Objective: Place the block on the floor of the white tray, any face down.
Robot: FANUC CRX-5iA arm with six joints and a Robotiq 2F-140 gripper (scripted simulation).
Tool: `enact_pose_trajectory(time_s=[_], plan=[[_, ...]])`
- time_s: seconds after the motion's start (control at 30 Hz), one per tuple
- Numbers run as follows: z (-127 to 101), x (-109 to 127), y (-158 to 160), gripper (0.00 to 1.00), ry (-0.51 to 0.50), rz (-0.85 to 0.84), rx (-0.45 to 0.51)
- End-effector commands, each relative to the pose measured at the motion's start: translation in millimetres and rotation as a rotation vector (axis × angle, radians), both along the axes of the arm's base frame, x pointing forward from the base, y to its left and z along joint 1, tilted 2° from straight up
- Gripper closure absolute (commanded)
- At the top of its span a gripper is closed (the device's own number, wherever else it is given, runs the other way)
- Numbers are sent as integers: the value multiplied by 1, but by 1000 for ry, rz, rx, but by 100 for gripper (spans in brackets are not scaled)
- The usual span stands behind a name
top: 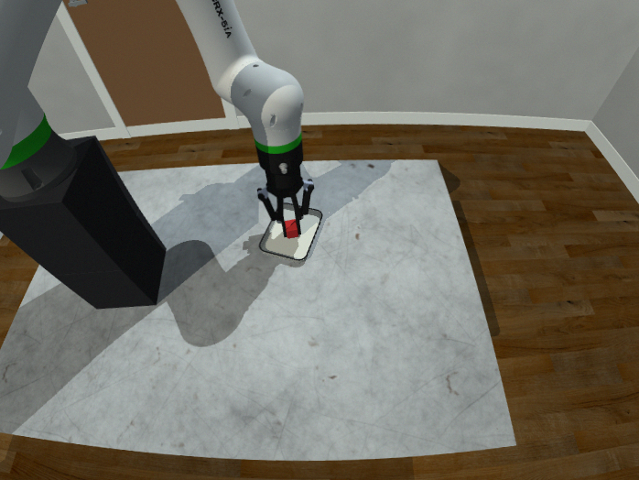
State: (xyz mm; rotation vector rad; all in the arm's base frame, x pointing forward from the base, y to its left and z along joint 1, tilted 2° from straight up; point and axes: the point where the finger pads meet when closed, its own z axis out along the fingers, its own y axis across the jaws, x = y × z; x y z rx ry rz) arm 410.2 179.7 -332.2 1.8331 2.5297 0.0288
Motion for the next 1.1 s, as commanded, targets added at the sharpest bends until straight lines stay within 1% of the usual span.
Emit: enact_pose_trajectory(time_s=[0.0,0.6,0.63,1.07], plan=[[0,1,0,90,-1,0,1],[0,1,0,90,-1,0,1],[0,1,0,62,-1,0,1],[0,1,0,62,-1,0,1]])
